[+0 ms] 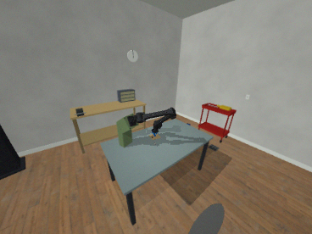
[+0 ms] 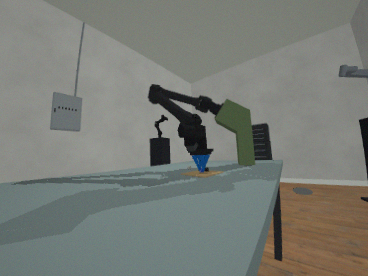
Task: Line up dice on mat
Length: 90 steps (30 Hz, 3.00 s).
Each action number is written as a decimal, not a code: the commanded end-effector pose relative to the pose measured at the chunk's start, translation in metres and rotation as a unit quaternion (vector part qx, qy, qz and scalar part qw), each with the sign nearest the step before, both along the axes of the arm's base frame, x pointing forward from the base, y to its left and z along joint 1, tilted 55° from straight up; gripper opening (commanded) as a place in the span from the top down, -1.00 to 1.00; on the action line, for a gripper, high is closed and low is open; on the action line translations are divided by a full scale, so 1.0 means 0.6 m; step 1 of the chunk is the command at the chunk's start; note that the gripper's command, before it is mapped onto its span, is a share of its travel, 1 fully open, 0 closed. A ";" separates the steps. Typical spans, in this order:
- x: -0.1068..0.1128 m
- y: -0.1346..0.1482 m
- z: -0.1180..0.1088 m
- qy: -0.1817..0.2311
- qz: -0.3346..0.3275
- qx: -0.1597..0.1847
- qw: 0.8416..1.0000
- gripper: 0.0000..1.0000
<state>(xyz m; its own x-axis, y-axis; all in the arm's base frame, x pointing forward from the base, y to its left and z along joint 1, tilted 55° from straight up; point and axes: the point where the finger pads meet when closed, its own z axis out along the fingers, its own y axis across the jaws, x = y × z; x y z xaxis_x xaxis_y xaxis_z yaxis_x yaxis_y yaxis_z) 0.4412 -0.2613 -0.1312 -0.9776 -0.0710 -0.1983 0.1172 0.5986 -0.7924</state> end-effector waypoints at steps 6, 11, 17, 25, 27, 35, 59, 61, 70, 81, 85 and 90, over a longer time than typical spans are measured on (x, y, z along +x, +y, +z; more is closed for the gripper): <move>-0.006 -0.008 0.000 -0.001 -0.006 0.000 1.000 0.79; -0.006 -0.008 0.000 -0.001 -0.006 0.000 1.000 0.79; -0.007 -0.008 0.000 -0.001 -0.006 0.000 1.000 0.79; -0.013 -0.005 -0.006 0.003 -0.003 0.000 1.000 0.79; -0.013 -0.005 -0.006 0.003 -0.003 0.000 1.000 0.79; -0.013 -0.005 -0.004 0.003 -0.002 0.000 1.000 0.79; -0.013 -0.007 -0.008 0.005 -0.002 0.000 1.000 0.79; -0.013 -0.007 -0.008 0.005 -0.002 0.000 1.000 0.79; -0.003 -0.012 -0.003 -0.002 -0.002 -0.002 1.000 0.79; -0.002 -0.013 -0.003 -0.003 -0.003 -0.002 1.000 0.79; -0.002 -0.013 -0.003 -0.003 -0.003 -0.002 1.000 0.79; -0.002 -0.013 -0.003 -0.003 -0.003 -0.002 1.000 0.79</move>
<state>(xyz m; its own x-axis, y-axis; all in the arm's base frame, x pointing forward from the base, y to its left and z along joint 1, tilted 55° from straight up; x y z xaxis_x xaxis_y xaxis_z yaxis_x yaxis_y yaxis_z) 0.4406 -0.2610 -0.1337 -0.9780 -0.0744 -0.1948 0.1123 0.5989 -0.7929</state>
